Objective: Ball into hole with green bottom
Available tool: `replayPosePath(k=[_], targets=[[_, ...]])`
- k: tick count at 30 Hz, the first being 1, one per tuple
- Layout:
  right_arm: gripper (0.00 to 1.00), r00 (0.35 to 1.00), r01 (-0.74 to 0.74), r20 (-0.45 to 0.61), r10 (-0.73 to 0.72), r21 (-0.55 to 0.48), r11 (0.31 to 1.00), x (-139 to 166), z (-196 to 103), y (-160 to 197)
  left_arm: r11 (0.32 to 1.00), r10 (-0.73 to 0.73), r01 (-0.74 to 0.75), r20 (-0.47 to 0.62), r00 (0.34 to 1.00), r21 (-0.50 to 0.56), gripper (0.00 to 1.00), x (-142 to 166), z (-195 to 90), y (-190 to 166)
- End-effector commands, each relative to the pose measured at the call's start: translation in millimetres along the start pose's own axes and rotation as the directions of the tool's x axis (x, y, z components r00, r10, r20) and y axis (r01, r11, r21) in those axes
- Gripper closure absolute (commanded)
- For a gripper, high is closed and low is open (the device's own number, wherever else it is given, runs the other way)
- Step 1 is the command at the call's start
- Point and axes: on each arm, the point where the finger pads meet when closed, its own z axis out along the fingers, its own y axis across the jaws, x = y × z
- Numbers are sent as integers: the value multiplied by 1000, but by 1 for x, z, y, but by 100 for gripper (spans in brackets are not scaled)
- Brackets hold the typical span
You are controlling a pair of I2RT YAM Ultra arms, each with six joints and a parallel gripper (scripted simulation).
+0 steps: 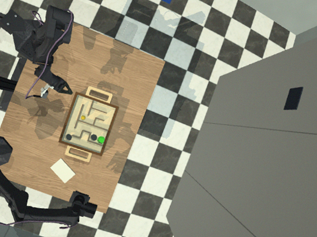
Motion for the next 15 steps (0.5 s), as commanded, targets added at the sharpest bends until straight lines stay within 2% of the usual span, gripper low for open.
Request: replayPosePath(k=[1,6,9,12,15], targets=[[61,994,107,7,-107,-89,990,8,-17,11,992,-114,112,31,993,59,61,-14,14,0],[61,988,155,9,-155,-88,984,15,-12,9,984,-164,162,22,986,72,61,-14,21,3],[61,966,258,10,-258,-105,960,30,-7,8,962,-248,246,2,969,119,61,-17,34,-1],[61,955,297,14,-297,-110,949,34,-6,6,949,-287,286,-16,958,134,61,-16,42,-1],[61,912,409,21,-410,-129,903,51,-1,3,904,-381,384,-54,923,187,61,-17,57,-7]])
